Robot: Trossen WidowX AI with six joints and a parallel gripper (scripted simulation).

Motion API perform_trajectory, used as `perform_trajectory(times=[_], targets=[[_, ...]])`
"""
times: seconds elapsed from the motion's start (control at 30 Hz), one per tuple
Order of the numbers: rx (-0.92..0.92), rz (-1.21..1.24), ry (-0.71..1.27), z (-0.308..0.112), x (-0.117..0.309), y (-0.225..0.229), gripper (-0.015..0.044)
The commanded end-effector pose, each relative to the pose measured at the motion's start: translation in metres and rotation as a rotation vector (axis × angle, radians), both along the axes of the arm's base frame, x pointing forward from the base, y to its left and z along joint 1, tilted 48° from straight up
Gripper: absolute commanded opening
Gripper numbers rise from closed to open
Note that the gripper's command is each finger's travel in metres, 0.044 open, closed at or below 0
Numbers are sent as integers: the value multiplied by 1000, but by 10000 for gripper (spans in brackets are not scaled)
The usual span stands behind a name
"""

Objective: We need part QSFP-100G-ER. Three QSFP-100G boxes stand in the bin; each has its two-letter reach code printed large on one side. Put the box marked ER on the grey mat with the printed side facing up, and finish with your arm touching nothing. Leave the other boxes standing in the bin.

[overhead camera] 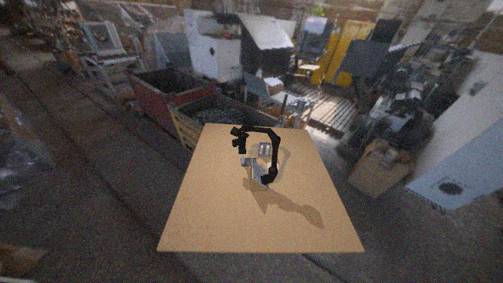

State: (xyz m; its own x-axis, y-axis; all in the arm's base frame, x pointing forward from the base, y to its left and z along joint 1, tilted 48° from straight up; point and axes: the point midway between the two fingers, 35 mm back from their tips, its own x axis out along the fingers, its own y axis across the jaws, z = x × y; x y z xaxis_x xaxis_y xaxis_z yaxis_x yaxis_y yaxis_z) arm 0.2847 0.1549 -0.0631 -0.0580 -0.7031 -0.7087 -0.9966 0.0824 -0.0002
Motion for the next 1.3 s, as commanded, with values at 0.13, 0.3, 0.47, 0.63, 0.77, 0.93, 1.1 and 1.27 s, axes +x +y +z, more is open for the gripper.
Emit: perform_trajectory(times=[0.13,0.3,0.47,0.63,0.77,0.93,1.1,1.27], targets=[[-28,-41,40,-7,1,5,0],[-29,-41,39,-42,-4,-31,0],[-30,-41,39,-48,-6,-39,0],[-30,-41,39,-47,-6,-40,0],[-30,-41,39,-42,-6,-45,0],[-31,-41,40,-36,-6,-50,0],[-32,-41,40,-30,-7,-56,0],[-32,-41,40,-24,-7,-62,0]])
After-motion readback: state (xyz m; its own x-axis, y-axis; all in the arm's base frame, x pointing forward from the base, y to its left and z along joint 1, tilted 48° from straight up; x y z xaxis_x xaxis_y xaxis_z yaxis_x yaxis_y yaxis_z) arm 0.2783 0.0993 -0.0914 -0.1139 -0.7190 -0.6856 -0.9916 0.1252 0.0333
